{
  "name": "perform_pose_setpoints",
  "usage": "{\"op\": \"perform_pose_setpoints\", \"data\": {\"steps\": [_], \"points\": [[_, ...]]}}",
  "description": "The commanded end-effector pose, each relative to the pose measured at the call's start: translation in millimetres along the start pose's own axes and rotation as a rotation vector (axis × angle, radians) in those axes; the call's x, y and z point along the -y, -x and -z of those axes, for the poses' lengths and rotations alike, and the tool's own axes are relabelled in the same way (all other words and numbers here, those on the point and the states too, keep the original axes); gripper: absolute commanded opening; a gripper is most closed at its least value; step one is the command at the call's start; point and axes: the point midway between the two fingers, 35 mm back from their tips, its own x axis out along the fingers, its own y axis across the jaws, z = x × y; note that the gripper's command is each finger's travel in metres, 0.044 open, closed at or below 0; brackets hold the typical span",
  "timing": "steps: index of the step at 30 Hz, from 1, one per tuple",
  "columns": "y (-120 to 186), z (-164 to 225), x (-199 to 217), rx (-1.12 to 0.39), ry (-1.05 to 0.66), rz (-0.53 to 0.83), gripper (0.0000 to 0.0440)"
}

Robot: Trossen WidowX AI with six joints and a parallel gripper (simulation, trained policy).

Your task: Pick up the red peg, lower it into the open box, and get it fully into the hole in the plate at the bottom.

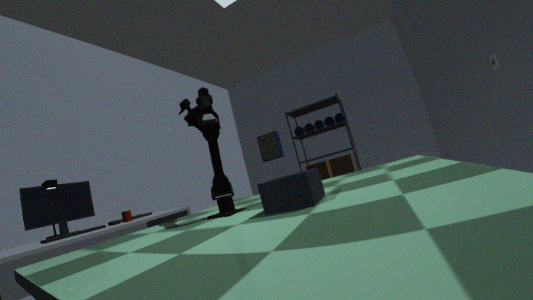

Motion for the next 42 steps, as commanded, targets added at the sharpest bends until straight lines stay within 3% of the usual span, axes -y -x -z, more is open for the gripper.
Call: {"op": "perform_pose_setpoints", "data": {"steps": [1,2,22,42], "points": [[3.3,1.6,-0.5,-0.016,-0.007,-0.010,0.0424],[6.8,3.7,-2.5,-0.035,-0.020,-0.023,0.0440],[72.8,29.6,-91.6,-0.382,-0.552,-0.310,0.0440],[152.0,23.8,-163.0,-0.813,-1.091,-0.430,0.0440]]}}
